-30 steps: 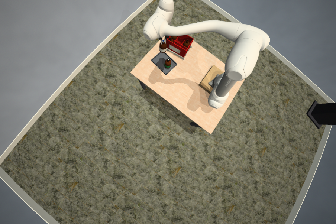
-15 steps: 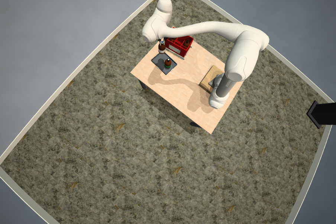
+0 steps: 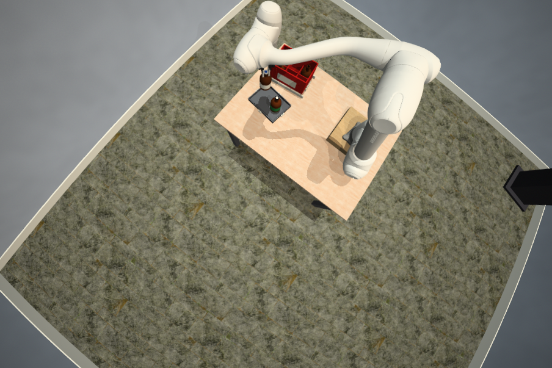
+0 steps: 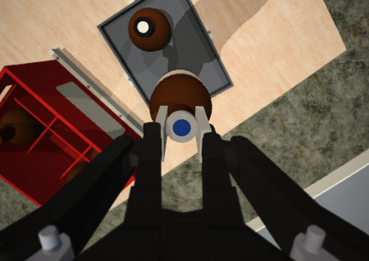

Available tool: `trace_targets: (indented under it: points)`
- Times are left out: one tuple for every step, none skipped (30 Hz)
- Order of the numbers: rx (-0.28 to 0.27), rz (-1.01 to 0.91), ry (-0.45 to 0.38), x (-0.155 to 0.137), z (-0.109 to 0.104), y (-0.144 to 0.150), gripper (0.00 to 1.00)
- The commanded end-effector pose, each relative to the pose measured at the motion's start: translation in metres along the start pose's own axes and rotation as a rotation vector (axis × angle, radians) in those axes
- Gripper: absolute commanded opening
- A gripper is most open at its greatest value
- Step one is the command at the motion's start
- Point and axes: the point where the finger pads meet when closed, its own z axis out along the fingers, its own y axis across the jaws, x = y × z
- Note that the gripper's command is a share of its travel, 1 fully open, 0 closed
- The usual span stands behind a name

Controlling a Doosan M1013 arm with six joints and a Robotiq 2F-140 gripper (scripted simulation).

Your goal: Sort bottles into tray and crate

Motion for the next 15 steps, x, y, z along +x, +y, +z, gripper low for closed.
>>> trace_targets:
  points:
    - [0.0, 0.0, 0.0, 0.001, 0.007, 0.0, 0.0]
    - [0.0, 0.0, 0.0, 0.001, 0.009, 0.0, 0.0]
    - [0.0, 0.0, 0.0, 0.001, 0.011, 0.0, 0.0]
    - [0.0, 0.0, 0.0, 0.001, 0.011, 0.0, 0.0]
    - [0.0, 0.0, 0.0, 0.001, 0.011, 0.0, 0.0]
    - [0.0, 0.0, 0.0, 0.001, 0.011, 0.0, 0.0]
    - [0.0, 0.0, 0.0, 0.001, 0.013, 0.0, 0.0]
    - [0.0, 0.0, 0.0, 0.001, 0.015, 0.0, 0.0]
    - [0.0, 0.0, 0.0, 0.0, 0.017, 0.0, 0.0]
    - [0.0, 0.0, 0.0, 0.0, 0.019, 0.0, 0.0]
    - [0.0, 0.0, 0.0, 0.0, 0.021, 0.0, 0.0]
    - [0.0, 0.0, 0.0, 0.0, 0.023, 0.0, 0.0]
    - [0.0, 0.0, 0.0, 0.0, 0.025, 0.0, 0.0]
    - [0.0, 0.0, 0.0, 0.0, 0.027, 0.0, 0.0]
    - [0.0, 0.0, 0.0, 0.0, 0.029, 0.0, 0.0]
